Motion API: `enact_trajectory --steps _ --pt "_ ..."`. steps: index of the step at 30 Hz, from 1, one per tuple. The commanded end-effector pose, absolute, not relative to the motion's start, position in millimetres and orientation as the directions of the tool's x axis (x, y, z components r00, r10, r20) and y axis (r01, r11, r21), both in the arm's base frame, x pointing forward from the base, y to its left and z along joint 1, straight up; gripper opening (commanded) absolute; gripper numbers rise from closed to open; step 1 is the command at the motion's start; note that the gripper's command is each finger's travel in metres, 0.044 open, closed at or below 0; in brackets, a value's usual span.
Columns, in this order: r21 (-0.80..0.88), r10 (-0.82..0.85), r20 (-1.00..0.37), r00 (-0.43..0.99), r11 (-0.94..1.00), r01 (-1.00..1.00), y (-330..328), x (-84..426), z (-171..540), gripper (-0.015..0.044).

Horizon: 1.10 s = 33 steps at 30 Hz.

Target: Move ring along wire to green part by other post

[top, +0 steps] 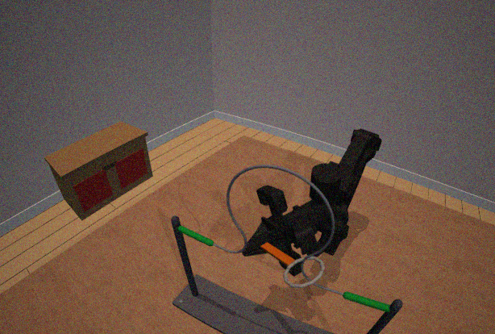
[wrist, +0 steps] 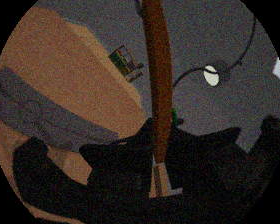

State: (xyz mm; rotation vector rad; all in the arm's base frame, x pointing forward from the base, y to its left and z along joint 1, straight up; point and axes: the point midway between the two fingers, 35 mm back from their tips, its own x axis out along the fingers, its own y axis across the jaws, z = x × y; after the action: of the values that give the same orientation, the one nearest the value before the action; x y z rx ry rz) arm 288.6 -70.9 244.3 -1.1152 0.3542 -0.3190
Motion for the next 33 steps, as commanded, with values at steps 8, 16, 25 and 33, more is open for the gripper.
enact_trajectory --steps 8,16,25,33 --pt "-0.766 -0.367 -0.262 0.893 0.641 0.039 -47.4 284.9 206.1 -0.015" --pt "-0.662 -0.293 -0.293 0.91 0.749 0.028 -32.0 289.3 188.4 -0.015" --pt "-0.553 -0.228 -0.316 0.921 0.833 0.016 -15.2 291.9 174.7 -0.015" --pt "-0.409 -0.168 -0.367 0.915 0.913 0.004 8.8 289.1 162.6 -0.015"
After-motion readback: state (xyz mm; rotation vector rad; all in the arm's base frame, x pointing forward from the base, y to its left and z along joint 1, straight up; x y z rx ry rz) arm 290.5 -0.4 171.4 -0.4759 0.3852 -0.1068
